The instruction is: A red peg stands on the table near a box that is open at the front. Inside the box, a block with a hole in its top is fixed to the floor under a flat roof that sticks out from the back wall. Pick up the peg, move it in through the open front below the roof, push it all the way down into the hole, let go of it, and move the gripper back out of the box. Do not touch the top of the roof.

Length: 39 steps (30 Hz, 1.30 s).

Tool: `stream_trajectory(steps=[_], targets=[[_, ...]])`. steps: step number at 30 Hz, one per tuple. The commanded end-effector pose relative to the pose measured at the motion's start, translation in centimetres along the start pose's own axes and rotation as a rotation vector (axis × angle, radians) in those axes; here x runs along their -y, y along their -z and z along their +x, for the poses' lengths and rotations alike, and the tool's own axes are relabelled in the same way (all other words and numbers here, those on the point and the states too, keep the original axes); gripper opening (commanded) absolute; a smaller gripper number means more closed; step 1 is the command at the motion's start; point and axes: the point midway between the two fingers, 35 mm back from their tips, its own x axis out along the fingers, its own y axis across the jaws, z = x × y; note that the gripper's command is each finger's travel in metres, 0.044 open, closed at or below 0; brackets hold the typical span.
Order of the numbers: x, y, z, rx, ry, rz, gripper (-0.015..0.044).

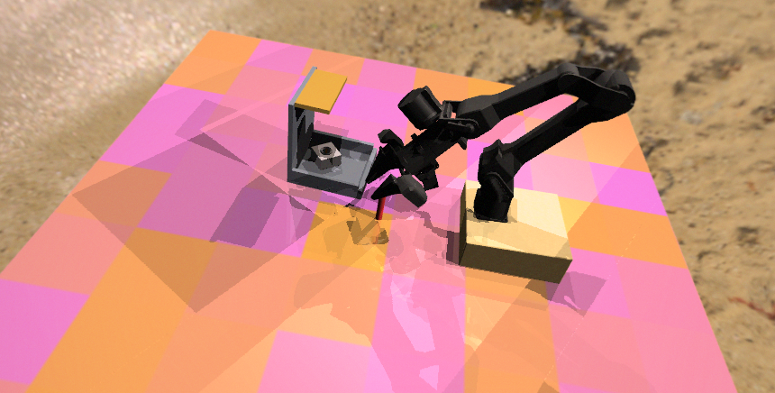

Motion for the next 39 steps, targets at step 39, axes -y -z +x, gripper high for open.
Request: stream_trajectory(steps=[39], targets=[[0.2, -2.9, 2.2, 0.003, 0.001, 0.001, 0.0]])
